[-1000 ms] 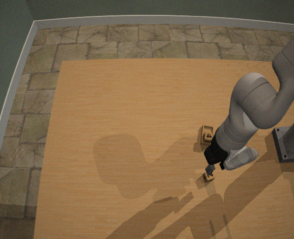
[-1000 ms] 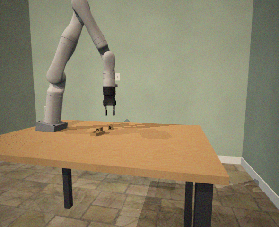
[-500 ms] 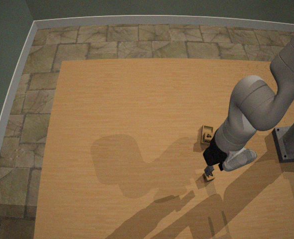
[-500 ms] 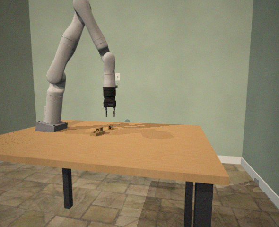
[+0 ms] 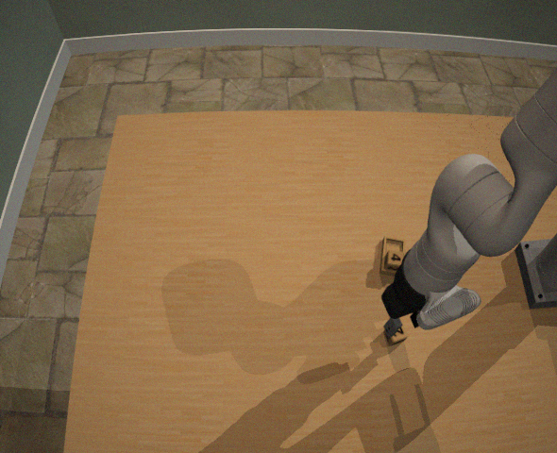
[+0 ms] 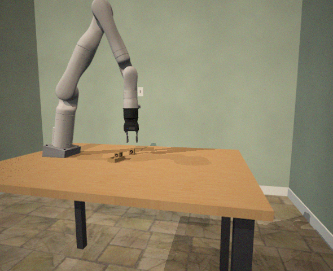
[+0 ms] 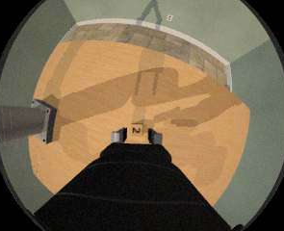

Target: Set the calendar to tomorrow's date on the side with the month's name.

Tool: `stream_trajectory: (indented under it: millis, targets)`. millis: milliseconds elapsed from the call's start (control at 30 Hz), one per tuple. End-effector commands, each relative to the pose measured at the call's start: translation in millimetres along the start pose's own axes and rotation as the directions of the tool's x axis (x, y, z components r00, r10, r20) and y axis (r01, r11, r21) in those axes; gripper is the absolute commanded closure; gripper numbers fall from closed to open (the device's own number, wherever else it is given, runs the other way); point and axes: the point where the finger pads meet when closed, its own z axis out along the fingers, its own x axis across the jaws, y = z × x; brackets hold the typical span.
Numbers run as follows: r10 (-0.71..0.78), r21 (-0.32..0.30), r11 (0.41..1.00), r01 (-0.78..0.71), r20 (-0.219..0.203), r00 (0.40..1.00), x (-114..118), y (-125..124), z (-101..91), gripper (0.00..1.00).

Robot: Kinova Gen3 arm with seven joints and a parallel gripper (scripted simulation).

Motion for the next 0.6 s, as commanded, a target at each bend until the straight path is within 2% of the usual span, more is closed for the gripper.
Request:
stream_trajectory:
  millis: [0, 567]
  targets:
    - [-0.002, 0.000, 1.000, 0.002, 0.010, 1.000, -2.9, -0.5, 6.1, 0.13]
    - [-0.002, 0.000, 1.000, 0.002, 0.010, 1.000, -3.2, -1.2, 23.3, 0.13]
